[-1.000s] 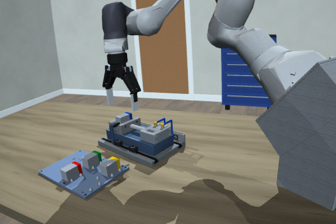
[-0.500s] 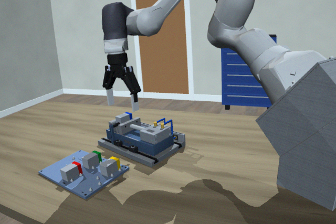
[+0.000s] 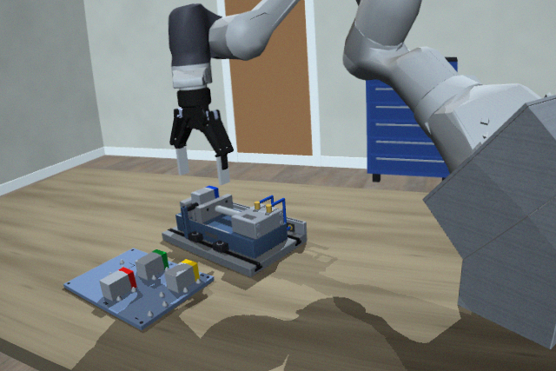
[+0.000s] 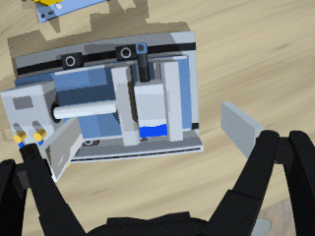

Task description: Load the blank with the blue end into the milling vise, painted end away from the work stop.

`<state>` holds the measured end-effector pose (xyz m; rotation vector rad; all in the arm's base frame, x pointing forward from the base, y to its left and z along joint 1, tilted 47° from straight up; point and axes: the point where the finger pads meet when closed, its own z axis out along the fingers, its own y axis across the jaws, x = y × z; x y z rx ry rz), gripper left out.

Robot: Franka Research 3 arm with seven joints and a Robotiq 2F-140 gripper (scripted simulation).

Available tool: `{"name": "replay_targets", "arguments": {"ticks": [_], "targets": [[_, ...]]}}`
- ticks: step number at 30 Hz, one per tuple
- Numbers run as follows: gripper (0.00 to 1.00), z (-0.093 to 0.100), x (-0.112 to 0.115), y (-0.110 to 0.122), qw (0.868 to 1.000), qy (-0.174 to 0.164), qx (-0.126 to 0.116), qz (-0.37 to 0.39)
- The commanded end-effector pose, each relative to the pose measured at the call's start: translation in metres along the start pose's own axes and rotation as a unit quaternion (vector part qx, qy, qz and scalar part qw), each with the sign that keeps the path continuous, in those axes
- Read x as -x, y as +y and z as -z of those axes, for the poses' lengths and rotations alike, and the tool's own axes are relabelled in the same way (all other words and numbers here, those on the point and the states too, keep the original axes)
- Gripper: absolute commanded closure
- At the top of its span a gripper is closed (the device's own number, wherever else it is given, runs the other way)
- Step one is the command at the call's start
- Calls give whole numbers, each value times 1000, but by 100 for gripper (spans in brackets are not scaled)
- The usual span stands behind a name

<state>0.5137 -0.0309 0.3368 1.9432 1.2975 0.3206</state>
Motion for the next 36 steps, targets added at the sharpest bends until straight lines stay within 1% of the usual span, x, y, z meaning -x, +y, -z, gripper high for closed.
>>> {"name": "replay_targets", "arguments": {"ticks": [1, 20, 25, 36], "targets": [[0, 0, -1, 1, 1000, 0, 0, 2], [0, 0, -1, 1, 1000, 0, 0, 2], [0, 60, -1, 1, 1000, 0, 0, 2], [0, 60, -1, 1, 1000, 0, 0, 2]]}}
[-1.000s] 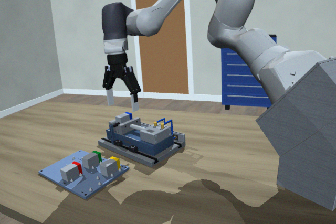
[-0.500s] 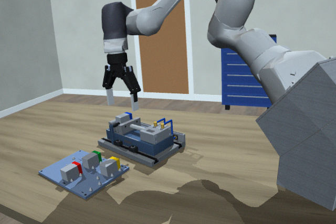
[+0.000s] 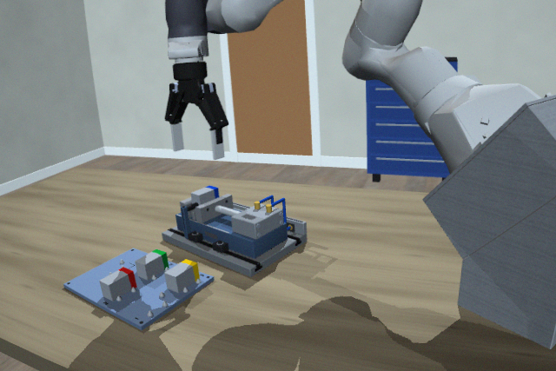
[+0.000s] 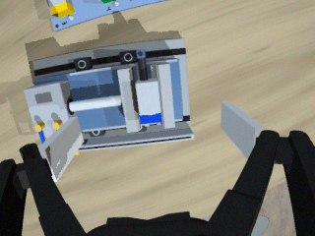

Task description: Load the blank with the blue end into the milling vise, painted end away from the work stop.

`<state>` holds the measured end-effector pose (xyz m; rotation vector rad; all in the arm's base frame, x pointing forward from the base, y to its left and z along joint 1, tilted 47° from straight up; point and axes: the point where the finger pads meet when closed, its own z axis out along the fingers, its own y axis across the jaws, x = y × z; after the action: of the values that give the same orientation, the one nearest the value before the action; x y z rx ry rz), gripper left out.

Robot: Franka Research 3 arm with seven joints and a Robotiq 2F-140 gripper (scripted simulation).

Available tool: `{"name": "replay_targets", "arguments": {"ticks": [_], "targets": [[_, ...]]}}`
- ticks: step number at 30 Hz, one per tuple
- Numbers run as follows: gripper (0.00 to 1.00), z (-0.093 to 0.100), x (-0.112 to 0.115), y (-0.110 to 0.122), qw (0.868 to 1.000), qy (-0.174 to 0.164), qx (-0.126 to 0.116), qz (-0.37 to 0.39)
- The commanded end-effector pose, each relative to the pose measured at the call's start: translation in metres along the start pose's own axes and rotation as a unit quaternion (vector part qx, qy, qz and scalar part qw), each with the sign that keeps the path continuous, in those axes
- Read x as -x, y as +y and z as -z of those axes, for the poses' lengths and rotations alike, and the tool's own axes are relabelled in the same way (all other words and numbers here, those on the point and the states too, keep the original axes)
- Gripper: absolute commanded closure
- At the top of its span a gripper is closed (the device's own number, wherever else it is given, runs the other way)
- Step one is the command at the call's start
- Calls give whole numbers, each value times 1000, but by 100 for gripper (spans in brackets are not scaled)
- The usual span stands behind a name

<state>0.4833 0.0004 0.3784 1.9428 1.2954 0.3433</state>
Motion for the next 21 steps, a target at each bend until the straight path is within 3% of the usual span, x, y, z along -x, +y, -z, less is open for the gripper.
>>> {"name": "replay_targets", "arguments": {"ticks": [1, 6, 21], "targets": [[0, 0, 5, -2, 1000, -6, -4, 6], [0, 39, 5, -2, 1000, -6, -4, 6], [0, 32, 5, -2, 1000, -5, -3, 4]]}}
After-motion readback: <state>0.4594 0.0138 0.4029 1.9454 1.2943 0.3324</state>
